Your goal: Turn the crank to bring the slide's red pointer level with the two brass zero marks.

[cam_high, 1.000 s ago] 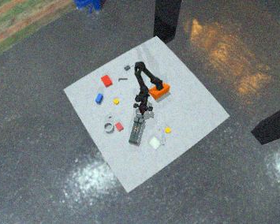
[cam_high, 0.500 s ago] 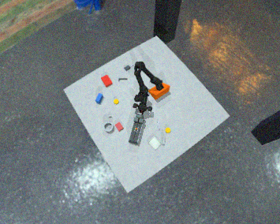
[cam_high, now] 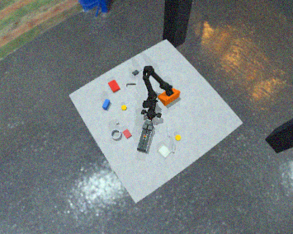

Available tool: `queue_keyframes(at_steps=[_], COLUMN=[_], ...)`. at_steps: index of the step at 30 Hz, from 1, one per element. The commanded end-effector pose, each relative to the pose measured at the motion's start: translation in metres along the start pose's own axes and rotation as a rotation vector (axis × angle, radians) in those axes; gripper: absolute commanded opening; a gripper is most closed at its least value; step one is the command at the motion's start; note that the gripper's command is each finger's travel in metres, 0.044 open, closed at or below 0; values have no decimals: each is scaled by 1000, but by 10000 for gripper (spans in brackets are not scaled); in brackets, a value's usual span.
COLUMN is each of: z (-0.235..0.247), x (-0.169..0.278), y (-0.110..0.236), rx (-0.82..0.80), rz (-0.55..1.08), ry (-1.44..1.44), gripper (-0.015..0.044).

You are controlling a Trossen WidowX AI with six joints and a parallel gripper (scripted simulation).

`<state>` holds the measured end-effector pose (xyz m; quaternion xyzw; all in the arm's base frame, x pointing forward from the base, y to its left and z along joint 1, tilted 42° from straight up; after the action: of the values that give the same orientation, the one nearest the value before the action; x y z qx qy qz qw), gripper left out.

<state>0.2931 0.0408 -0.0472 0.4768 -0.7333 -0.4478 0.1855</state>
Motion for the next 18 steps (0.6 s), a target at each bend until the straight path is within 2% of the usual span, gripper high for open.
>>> queue_keyframes(at_steps=[1, 18], z=[-8, -12], x=[1, 1], y=[0, 1], rx=[22, 22], rz=[8, 8], ry=[-11, -11], gripper=[0, 0])
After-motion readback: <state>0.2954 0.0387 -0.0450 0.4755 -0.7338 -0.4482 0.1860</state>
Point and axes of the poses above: the point midway between the two fingers, 35 mm back from their tips, its own y axis back along the fingers, its own z axis across the jaws, x = y × z, the point moved 3 cm from there along y, back along the fingers, and after that the axes turned 8 degrees about y, right-handed, at the moved point
